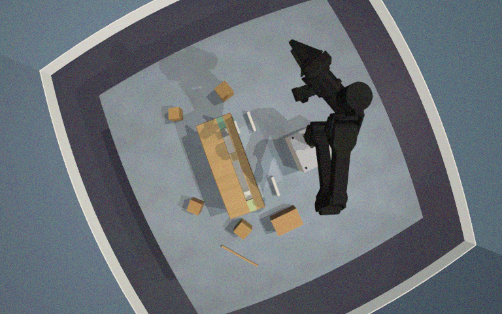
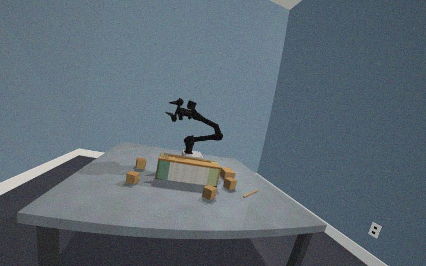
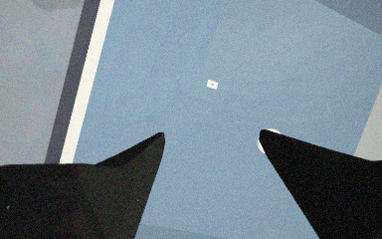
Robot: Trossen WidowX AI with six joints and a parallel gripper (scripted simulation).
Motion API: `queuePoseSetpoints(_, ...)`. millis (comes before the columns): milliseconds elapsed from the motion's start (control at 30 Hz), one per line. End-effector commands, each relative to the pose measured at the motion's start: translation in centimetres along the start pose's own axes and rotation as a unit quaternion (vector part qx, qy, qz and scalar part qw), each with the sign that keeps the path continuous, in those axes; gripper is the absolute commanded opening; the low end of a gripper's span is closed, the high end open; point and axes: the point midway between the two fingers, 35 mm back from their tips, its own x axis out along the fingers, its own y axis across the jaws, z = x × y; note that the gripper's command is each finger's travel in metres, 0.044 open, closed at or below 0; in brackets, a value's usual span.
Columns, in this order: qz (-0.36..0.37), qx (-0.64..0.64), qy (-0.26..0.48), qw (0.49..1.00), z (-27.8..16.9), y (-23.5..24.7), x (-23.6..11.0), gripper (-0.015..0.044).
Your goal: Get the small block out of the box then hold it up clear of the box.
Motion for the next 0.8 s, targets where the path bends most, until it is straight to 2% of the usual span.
queuePoseSetpoints(0, 0.002, 0.003, -0.002, 1.000, 0.1, 0.0, 0.1, 0.0400)
queuePoseSetpoints(200, 0.069, 0.095, -0.083, 0.990, 3.0, 1.8, 2.9, 0.0400)
queuePoseSetpoints(433, 0.187, 0.157, -0.187, 0.952, 9.2, 4.2, 5.1, 0.0400)
queuePoseSetpoints(600, 0.278, 0.155, -0.254, 0.913, 14.6, 5.9, 5.1, 0.0400)
queuePoseSetpoints(767, 0.365, 0.116, -0.309, 0.871, 20.1, 7.4, 3.6, 0.0400)
